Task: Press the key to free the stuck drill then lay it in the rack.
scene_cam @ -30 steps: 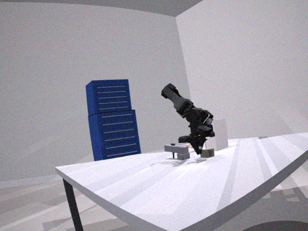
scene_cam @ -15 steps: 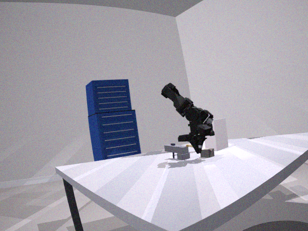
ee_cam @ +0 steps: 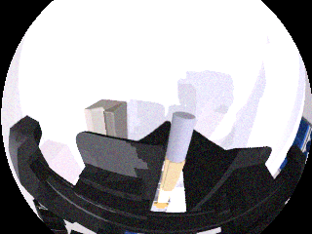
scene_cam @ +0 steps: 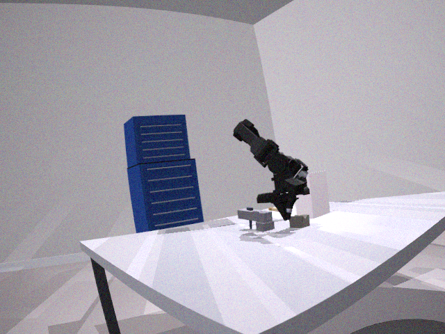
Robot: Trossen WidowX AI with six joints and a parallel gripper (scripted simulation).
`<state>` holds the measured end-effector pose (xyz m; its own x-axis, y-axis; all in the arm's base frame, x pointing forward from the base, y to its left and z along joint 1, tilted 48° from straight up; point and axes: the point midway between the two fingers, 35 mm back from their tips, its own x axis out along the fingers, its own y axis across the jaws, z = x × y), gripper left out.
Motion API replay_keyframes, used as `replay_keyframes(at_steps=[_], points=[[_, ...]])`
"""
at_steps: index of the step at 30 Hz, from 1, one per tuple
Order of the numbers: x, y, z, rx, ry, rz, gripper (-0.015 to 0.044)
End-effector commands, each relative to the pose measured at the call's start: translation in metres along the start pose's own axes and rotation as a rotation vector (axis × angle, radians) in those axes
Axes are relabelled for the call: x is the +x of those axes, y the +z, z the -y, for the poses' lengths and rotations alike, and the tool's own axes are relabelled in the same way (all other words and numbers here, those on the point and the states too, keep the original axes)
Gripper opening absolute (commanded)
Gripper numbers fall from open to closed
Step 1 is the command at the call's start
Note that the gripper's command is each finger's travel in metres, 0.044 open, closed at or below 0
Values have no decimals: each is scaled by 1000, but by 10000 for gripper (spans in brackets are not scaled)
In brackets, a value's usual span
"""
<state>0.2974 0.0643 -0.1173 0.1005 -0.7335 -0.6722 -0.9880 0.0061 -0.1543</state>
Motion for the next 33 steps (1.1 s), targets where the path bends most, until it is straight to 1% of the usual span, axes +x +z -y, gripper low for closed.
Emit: replay_keyframes(at_steps=[1,33], points=[[-3,1,0,1,1,5,0],[-13,4,-1,1,1,6,0]])
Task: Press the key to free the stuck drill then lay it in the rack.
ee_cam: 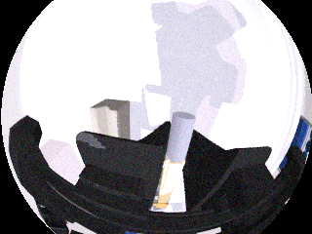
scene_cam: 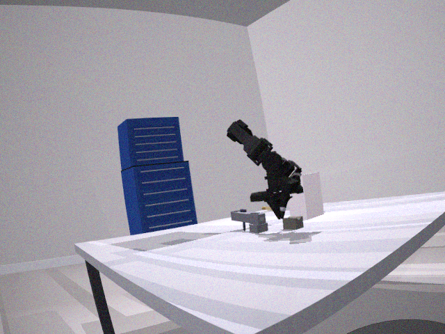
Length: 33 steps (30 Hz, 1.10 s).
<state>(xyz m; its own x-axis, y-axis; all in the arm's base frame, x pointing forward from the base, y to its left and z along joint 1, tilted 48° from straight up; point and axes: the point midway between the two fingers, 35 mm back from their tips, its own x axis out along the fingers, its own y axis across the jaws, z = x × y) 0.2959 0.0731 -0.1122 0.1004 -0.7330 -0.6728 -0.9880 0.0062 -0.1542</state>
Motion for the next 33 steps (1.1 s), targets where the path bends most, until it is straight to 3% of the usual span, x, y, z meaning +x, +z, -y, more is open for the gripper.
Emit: replay_keyframes(at_steps=[1,33], points=[[-3,2,-1,1,1,5,0],[-3,9,-49,0,2,7,0]])
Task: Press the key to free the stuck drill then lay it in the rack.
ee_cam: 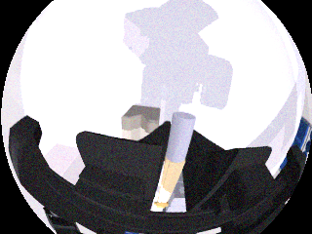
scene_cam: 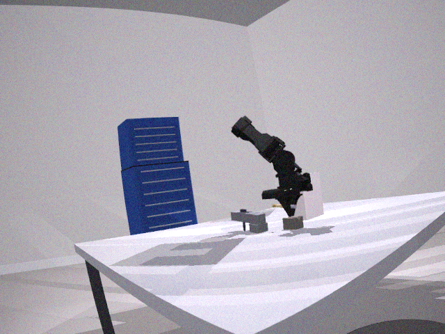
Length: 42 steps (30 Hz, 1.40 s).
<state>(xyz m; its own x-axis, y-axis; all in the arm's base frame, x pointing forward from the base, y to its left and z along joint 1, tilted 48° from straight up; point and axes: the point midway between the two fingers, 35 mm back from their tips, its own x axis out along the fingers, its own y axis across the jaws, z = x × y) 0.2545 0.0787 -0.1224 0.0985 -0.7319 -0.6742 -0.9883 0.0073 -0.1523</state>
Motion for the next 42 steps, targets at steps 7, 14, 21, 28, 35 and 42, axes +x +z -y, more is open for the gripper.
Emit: replay_keyframes(at_steps=[7,14,21,28,35,42], points=[[-3,6,-17,0,1,6,0],[-5,9,-28,0,1,6,0],[-7,13,-36,-1,1,7,0],[8,13,-35,0,1,6,0],[19,13,-36,0,1,5,0],[25,13,-36,0,1,5,0]])
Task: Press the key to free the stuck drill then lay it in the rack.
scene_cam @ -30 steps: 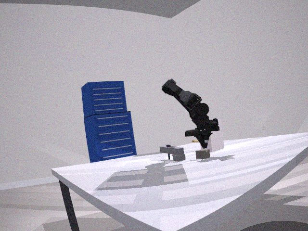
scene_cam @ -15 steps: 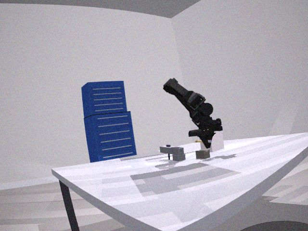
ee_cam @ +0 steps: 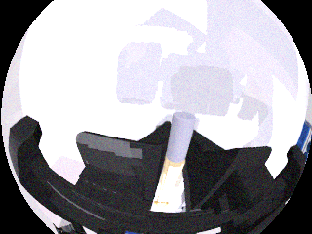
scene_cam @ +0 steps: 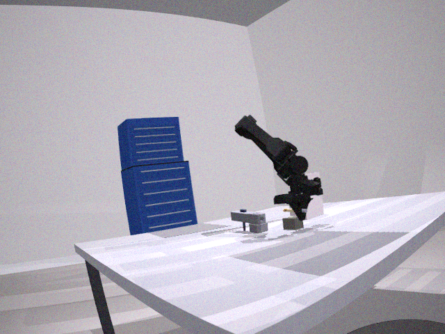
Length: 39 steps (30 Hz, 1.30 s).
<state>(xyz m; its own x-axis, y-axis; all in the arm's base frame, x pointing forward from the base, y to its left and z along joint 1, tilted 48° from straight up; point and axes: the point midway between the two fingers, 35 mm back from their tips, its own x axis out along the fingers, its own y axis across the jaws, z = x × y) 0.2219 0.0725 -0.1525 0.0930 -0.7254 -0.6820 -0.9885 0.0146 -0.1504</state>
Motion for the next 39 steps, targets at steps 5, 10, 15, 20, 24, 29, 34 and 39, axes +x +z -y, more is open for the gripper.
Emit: replay_keyframes(at_steps=[5,10,15,20,24,29,34,39], points=[[10,-1,0,-4,-6,-5,0],[16,-1,0,-4,-6,-5,0],[22,-1,1,-4,-6,-6,0],[27,-1,2,-4,-6,-6,0],[29,-2,2,-4,-6,-6,0],[29,-3,1,-4,-6,-6,0],[29,-3,1,-4,-6,-6,0],[28,-4,2,-4,-6,-6,0]])
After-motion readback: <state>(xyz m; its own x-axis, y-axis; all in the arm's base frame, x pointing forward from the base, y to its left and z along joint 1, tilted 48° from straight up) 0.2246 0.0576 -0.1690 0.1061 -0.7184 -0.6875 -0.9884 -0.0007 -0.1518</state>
